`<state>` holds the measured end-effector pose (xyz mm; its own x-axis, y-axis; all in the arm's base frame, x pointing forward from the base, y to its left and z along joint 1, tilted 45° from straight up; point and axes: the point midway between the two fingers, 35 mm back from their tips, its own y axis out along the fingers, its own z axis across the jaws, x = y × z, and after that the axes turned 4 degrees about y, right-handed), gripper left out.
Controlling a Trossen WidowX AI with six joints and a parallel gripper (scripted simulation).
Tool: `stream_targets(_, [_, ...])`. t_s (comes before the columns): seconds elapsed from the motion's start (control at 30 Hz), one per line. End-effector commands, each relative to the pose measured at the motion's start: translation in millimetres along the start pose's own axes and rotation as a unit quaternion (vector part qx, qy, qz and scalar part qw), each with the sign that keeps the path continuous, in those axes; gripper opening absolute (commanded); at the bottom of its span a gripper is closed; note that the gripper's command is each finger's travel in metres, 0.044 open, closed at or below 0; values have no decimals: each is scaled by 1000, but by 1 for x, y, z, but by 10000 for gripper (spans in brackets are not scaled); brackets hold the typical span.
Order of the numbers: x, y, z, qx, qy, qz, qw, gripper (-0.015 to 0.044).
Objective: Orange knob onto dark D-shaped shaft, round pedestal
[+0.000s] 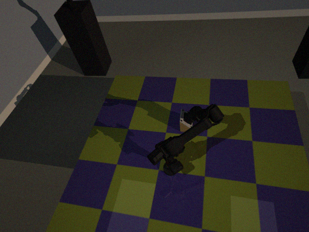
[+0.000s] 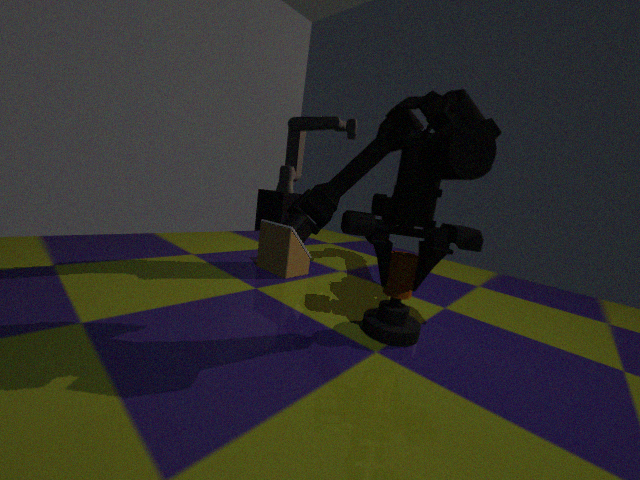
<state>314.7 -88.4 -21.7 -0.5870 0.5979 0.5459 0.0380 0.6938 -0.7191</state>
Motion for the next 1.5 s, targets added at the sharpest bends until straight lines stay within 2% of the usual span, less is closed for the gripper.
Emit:
stream_targets(0.0, [0, 1, -1, -2, -6, 1, 1000, 0])
stream_targets(0.6, [-1, -4, -2, -2, 7, 1, 1000, 0])
stream_targets(0.73, [-1, -4, -1, -2, 84, 1, 996, 0])
stream_targets(0.87, [-1, -3, 0, -2, 219, 1, 976, 0])
stream_targets(1.0, [0, -1, 1, -2, 353, 0, 936, 0])
stream_targets(1.17, [0, -1, 1, -2, 510, 0, 860, 0])
stream_targets(1.47, [-1, -2, 0, -2, 751, -1, 661, 0])
